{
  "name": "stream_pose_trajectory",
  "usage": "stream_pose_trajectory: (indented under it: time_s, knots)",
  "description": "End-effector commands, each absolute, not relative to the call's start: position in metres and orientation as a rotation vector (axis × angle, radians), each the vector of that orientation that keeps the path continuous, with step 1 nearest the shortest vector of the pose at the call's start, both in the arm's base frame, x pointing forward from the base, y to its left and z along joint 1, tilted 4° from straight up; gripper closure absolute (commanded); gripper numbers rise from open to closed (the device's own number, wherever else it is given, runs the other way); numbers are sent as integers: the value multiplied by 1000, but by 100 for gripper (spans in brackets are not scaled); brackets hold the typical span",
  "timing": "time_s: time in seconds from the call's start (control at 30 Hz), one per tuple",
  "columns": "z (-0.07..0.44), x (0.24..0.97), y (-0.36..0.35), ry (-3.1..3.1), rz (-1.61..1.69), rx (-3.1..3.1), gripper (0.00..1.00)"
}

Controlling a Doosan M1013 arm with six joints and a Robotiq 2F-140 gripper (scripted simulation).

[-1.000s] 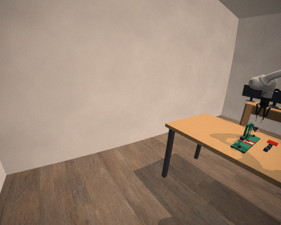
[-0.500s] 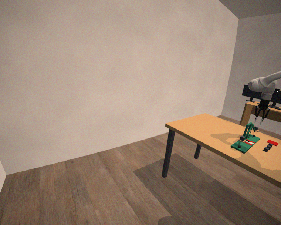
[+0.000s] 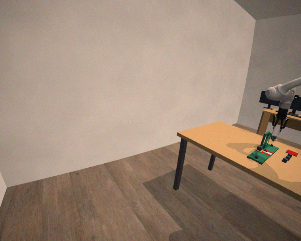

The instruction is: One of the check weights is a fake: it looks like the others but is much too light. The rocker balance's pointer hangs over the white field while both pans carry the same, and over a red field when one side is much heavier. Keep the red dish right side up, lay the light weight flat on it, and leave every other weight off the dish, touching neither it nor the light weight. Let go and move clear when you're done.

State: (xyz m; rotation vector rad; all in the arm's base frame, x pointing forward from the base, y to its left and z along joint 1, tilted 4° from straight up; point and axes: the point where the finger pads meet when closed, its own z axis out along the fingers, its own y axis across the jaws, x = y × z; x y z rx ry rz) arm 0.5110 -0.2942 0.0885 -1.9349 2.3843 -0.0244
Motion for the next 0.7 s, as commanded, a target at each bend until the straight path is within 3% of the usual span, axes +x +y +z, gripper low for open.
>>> stream_pose_trajectory:
  time_s: [0.0,0.67]
  knots:
    - [81,513,-292,2382,-24,-1932,65]
    - [77,513,-292,2382,-24,-1932,65]
